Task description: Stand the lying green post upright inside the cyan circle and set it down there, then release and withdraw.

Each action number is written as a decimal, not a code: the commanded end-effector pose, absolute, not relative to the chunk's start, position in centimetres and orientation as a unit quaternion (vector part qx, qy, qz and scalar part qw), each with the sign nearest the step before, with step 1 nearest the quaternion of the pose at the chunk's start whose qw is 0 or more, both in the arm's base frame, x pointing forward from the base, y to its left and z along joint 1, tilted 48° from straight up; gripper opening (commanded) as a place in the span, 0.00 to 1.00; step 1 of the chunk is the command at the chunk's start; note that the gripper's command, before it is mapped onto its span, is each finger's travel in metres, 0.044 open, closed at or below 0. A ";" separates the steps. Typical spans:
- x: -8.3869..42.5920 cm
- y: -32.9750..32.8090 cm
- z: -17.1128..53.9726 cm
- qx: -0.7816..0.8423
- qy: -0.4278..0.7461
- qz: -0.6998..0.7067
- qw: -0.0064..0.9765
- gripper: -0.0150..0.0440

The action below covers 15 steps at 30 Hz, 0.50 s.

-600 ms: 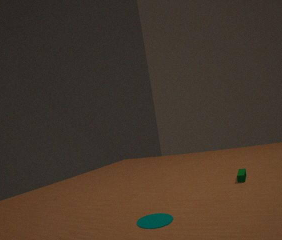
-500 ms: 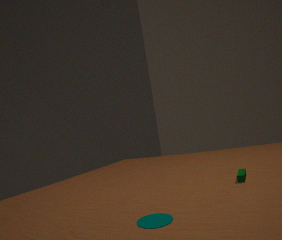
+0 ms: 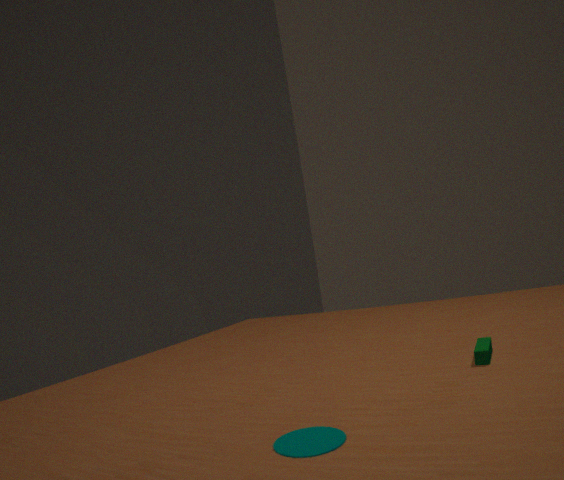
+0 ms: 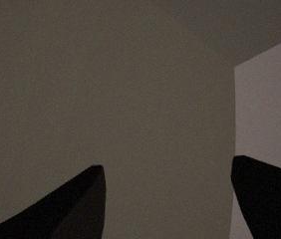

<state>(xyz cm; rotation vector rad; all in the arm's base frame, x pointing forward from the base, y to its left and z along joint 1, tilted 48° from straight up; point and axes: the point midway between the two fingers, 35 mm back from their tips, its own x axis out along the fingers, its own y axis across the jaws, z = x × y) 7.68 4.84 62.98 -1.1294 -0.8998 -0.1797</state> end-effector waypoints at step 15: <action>26.1 -0.6 52.6 -0.605 -0.158 -0.013 0.781 0.65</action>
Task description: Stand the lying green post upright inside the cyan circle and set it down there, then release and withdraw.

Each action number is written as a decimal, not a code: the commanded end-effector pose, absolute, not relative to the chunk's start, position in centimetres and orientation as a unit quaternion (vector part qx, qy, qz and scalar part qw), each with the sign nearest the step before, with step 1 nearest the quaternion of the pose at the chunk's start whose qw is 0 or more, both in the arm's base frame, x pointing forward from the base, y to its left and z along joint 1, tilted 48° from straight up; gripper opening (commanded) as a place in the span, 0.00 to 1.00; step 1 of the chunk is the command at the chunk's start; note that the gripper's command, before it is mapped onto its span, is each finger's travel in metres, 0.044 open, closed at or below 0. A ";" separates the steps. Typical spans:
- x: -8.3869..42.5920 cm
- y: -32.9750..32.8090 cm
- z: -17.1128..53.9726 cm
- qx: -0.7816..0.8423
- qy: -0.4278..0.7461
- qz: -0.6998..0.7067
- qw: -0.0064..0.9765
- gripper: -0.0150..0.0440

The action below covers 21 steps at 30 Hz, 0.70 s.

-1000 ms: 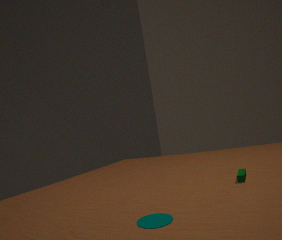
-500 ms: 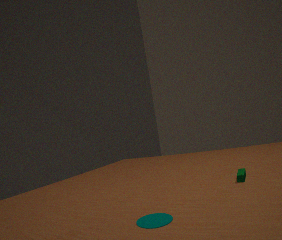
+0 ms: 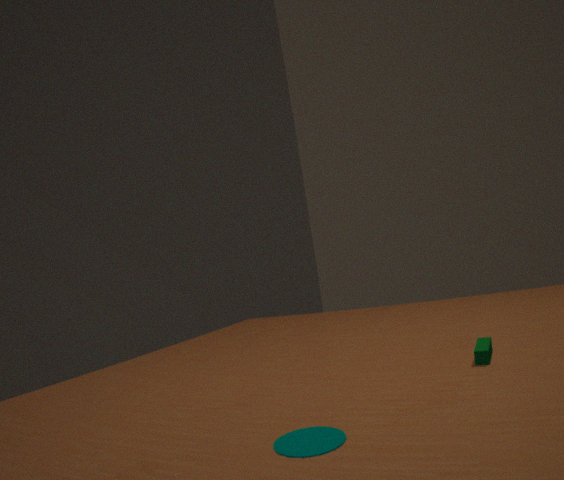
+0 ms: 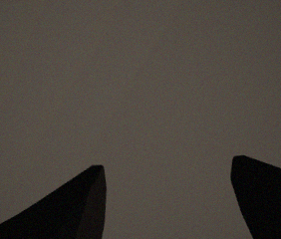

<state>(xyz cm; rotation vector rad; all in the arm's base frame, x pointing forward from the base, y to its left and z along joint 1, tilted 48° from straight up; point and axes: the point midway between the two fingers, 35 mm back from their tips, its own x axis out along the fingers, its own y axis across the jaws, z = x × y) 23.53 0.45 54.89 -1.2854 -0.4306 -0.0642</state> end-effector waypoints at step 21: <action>36.8 -7.8 34.6 -0.632 0.092 0.138 0.757 0.65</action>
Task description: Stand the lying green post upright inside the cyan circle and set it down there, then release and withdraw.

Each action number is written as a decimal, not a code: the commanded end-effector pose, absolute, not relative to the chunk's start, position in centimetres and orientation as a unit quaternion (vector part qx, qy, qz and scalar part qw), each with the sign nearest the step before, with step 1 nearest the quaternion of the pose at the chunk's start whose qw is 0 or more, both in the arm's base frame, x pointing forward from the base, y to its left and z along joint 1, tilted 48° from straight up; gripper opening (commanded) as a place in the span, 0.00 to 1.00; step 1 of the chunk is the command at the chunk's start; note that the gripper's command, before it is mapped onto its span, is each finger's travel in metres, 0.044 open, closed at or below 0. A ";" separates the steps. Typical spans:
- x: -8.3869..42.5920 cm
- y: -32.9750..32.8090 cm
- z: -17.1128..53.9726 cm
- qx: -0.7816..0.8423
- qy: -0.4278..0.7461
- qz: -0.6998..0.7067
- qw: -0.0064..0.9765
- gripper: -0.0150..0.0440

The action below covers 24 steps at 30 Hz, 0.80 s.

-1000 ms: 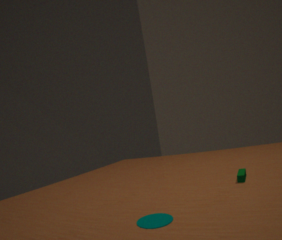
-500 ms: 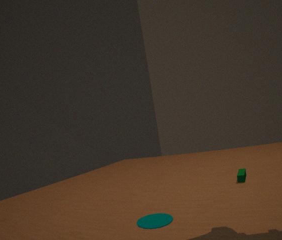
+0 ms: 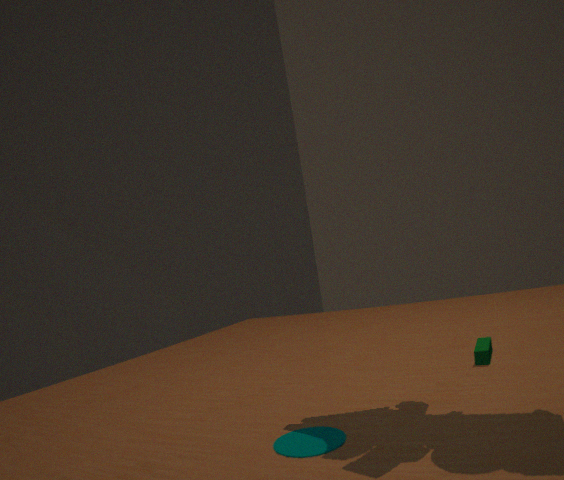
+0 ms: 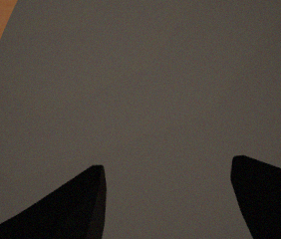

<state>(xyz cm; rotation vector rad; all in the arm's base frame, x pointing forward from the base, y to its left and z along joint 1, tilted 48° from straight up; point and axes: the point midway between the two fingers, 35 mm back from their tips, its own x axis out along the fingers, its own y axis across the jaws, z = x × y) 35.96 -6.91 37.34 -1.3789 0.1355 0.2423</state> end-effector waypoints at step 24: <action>36.0 -12.1 13.9 -0.556 0.268 0.367 0.696 0.65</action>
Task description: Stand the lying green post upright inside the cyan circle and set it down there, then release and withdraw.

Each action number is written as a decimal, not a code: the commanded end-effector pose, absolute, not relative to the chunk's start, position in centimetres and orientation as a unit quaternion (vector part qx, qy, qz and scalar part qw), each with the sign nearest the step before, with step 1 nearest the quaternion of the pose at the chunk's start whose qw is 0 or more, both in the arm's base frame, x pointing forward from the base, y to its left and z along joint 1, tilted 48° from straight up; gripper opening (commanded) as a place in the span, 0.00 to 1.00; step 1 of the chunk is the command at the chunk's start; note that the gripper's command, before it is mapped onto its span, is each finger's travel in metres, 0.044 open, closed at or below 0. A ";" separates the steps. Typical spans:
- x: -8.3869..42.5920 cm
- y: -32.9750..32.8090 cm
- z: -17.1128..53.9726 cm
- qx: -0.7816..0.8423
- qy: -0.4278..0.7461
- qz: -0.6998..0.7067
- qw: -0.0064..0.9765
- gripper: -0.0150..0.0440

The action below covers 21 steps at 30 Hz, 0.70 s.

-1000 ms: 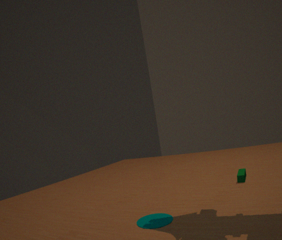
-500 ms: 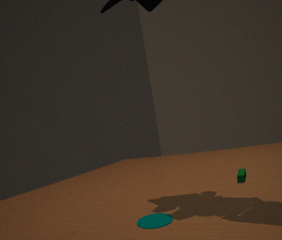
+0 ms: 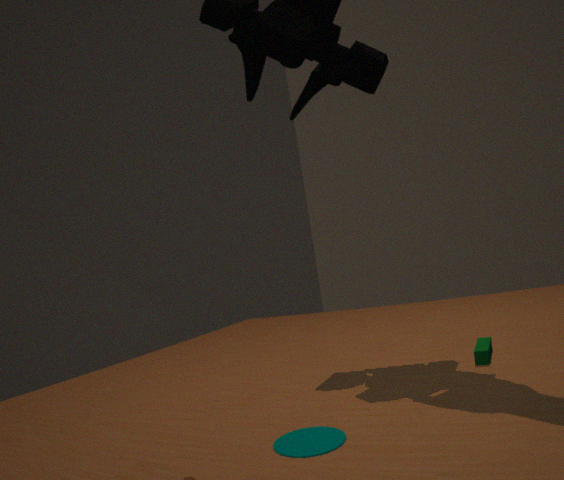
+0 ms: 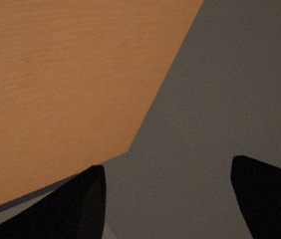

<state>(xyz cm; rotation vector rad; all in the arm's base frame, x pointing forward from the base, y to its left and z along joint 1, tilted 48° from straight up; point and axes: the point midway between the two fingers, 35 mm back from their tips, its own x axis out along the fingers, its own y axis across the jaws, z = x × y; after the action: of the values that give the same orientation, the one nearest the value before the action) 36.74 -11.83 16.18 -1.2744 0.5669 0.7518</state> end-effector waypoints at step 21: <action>28.2 -11.0 0.9 -0.403 0.306 0.564 0.653 0.65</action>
<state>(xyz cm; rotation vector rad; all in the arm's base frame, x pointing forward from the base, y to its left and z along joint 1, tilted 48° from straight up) 29.55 -11.38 2.31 -0.9748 0.6993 1.2239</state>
